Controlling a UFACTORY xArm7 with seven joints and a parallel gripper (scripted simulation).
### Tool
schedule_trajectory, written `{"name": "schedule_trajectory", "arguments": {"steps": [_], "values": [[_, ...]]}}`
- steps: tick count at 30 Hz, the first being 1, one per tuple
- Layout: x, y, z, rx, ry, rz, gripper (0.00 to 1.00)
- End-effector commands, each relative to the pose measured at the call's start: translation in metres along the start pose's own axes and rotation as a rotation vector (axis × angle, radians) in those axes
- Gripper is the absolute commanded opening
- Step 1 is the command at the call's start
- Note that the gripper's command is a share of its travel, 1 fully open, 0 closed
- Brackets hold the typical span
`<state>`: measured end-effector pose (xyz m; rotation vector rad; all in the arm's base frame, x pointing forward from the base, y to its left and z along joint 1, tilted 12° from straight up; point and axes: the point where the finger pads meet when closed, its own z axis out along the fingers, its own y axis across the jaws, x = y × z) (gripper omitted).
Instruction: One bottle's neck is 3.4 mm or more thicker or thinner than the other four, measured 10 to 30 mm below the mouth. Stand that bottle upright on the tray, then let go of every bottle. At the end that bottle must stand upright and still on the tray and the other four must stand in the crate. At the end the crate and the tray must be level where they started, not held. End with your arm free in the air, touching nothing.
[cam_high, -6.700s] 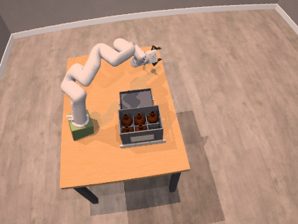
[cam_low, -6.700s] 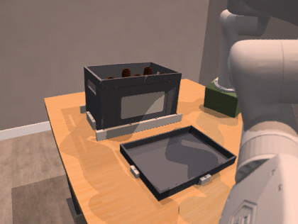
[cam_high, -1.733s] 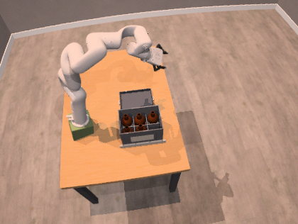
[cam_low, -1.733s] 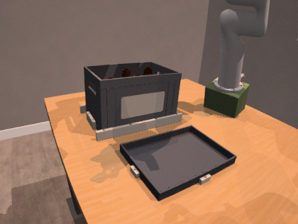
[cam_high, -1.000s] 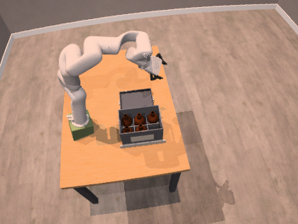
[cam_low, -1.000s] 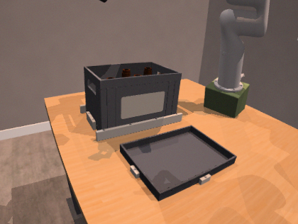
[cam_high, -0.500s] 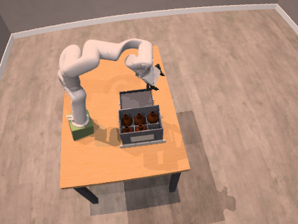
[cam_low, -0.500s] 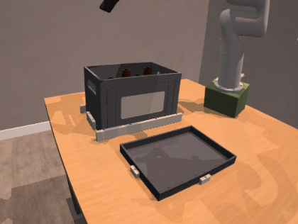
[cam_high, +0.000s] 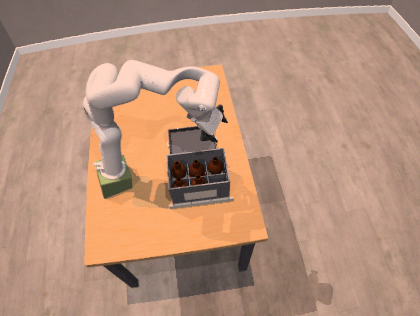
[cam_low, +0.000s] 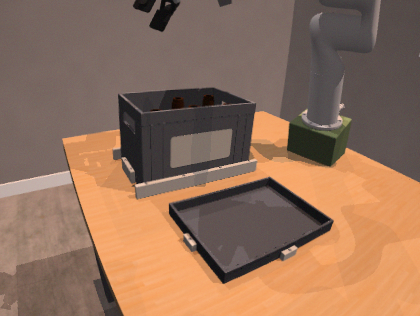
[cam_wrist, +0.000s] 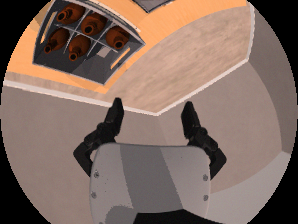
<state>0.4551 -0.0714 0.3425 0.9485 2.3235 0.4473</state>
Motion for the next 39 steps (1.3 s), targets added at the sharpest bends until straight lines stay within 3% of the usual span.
{"name": "schedule_trajectory", "arguments": {"steps": [1, 7, 8, 9, 12, 25, 27, 39], "values": [[-0.001, -0.003, 0.000, 0.004, 0.006, 0.000, 1.00], [-0.001, -0.003, 0.000, 0.004, 0.006, 0.000, 1.00], [0.000, -0.034, 0.006, 0.061, 0.046, 0.018, 1.00], [0.002, -0.048, 0.009, 0.088, 0.067, 0.026, 1.00], [0.004, -0.061, 0.012, 0.113, 0.086, 0.033, 1.00], [0.004, -0.061, 0.012, 0.113, 0.086, 0.033, 1.00], [0.012, -0.105, 0.023, 0.202, 0.157, 0.051, 1.00], [0.013, -0.106, 0.023, 0.204, 0.159, 0.051, 1.00]]}}
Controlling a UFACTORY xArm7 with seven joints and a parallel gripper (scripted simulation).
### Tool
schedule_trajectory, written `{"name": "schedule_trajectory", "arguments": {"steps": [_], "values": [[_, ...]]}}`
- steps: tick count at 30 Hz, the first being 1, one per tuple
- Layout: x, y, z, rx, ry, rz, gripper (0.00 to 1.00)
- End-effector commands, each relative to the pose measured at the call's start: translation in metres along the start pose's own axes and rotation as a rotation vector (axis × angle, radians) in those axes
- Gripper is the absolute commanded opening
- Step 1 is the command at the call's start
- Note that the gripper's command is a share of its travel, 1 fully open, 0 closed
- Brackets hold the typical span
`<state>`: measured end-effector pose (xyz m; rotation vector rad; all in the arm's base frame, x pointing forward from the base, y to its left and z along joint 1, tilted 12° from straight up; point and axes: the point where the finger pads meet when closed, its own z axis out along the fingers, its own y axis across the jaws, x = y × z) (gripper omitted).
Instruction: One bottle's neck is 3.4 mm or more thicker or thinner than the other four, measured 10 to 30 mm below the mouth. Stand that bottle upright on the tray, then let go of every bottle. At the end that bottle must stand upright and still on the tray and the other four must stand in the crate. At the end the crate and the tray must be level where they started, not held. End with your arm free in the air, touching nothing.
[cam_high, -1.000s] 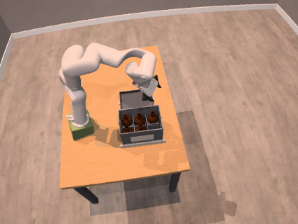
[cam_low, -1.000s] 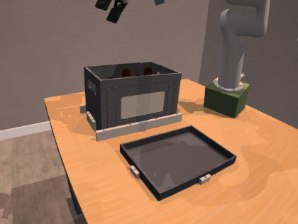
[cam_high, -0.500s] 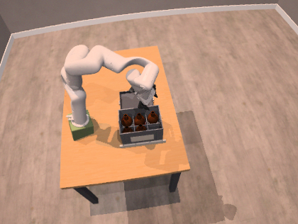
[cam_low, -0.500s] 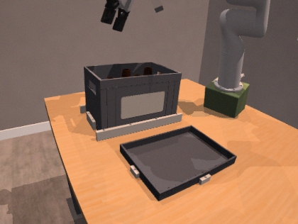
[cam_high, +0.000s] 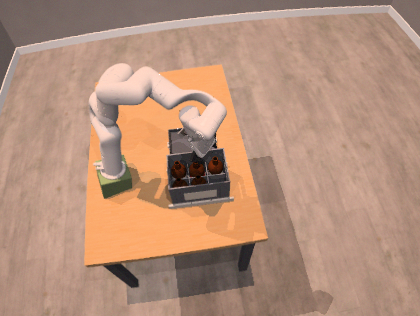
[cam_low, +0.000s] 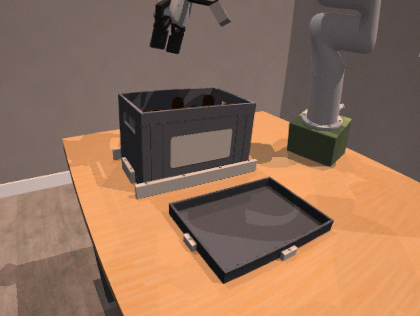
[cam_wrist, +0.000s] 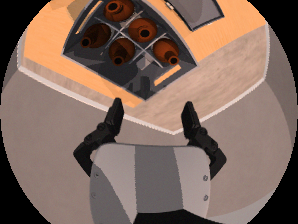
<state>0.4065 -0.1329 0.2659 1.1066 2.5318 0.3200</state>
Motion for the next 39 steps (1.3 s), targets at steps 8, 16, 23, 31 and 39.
{"name": "schedule_trajectory", "arguments": {"steps": [8, 16, 23, 31, 39], "values": [[0.005, -0.031, 0.016, 0.071, 0.058, 0.008, 1.00], [0.005, -0.031, 0.016, 0.071, 0.058, 0.008, 1.00], [0.011, -0.051, 0.027, 0.121, 0.099, 0.009, 1.00], [0.014, -0.062, 0.033, 0.150, 0.122, 0.009, 1.00], [0.015, -0.064, 0.034, 0.157, 0.129, 0.009, 1.00]]}}
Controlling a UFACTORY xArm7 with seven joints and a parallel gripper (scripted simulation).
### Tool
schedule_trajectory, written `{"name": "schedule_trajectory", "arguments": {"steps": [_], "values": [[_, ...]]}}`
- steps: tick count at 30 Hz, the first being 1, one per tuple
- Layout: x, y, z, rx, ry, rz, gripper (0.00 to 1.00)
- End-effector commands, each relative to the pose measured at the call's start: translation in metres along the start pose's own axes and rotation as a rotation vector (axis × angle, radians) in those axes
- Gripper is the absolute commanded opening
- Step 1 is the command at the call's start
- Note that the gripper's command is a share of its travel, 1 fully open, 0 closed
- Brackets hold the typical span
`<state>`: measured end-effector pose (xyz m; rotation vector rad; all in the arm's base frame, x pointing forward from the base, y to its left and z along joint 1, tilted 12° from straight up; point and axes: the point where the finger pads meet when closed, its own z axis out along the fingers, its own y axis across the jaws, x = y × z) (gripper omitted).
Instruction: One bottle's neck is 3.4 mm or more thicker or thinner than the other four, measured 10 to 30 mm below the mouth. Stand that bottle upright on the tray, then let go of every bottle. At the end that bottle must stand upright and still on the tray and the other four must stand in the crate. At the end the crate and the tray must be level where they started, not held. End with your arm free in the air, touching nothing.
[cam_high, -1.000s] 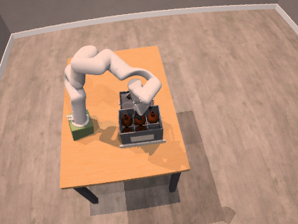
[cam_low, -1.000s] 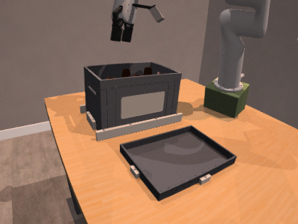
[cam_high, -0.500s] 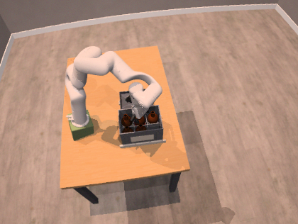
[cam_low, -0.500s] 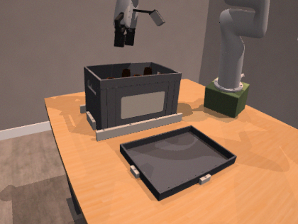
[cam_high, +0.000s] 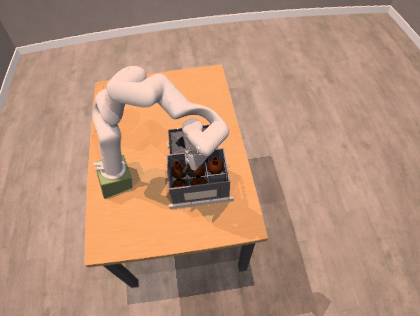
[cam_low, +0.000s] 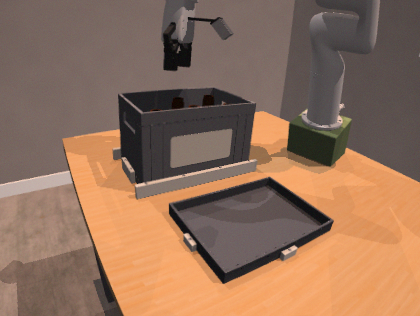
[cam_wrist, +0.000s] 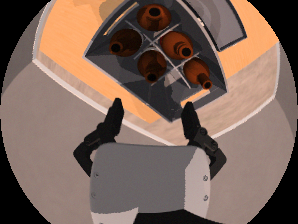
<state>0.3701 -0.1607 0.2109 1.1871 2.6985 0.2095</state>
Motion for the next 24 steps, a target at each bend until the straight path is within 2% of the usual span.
{"name": "schedule_trajectory", "arguments": {"steps": [1, 13, 14, 24], "values": [[0.0003, -0.0042, 0.0025, 0.011, 0.008, 0.000, 1.00], [0.0005, -0.0048, 0.0030, 0.013, 0.009, 0.000, 1.00], [0.0005, -0.0048, 0.0030, 0.013, 0.009, 0.000, 0.00], [0.0005, -0.0048, 0.0030, 0.013, 0.009, 0.000, 0.00]]}}
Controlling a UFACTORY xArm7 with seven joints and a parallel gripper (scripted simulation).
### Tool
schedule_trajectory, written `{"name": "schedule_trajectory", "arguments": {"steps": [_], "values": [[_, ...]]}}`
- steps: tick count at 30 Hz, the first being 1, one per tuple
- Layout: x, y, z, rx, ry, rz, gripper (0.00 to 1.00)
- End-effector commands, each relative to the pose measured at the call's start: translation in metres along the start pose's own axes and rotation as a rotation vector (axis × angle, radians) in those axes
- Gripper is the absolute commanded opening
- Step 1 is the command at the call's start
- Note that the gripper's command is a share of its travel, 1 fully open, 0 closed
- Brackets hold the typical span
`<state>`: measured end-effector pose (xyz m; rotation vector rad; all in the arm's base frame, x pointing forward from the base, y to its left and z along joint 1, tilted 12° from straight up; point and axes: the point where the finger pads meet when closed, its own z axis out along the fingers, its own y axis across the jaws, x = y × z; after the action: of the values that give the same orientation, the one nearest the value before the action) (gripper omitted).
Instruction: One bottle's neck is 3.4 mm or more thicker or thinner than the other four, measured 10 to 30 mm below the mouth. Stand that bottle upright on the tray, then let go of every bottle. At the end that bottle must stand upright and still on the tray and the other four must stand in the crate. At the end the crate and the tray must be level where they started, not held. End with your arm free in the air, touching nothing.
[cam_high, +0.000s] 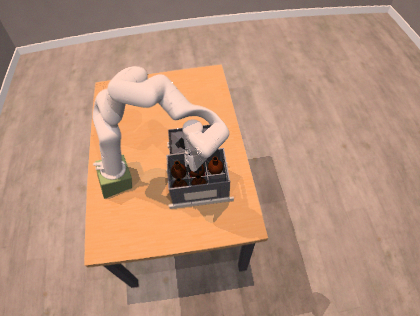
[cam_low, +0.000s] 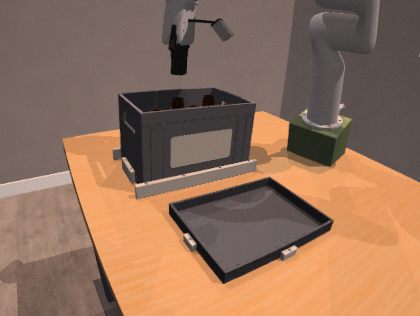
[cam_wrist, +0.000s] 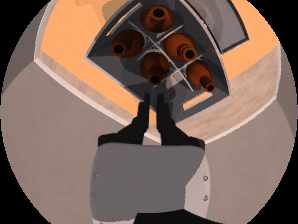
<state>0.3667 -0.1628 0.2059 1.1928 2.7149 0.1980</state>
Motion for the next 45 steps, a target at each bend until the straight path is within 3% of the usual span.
{"name": "schedule_trajectory", "arguments": {"steps": [1, 32, 33, 45], "values": [[-0.0008, 0.0000, -0.0011, -0.001, -0.002, 0.000, 0.00], [0.0017, 0.0018, -0.0011, -0.001, -0.002, 0.000, 0.00], [0.0017, 0.0018, -0.0011, -0.001, -0.002, 0.000, 0.65], [0.0017, 0.0018, -0.0011, -0.001, -0.002, 0.000, 0.65]]}}
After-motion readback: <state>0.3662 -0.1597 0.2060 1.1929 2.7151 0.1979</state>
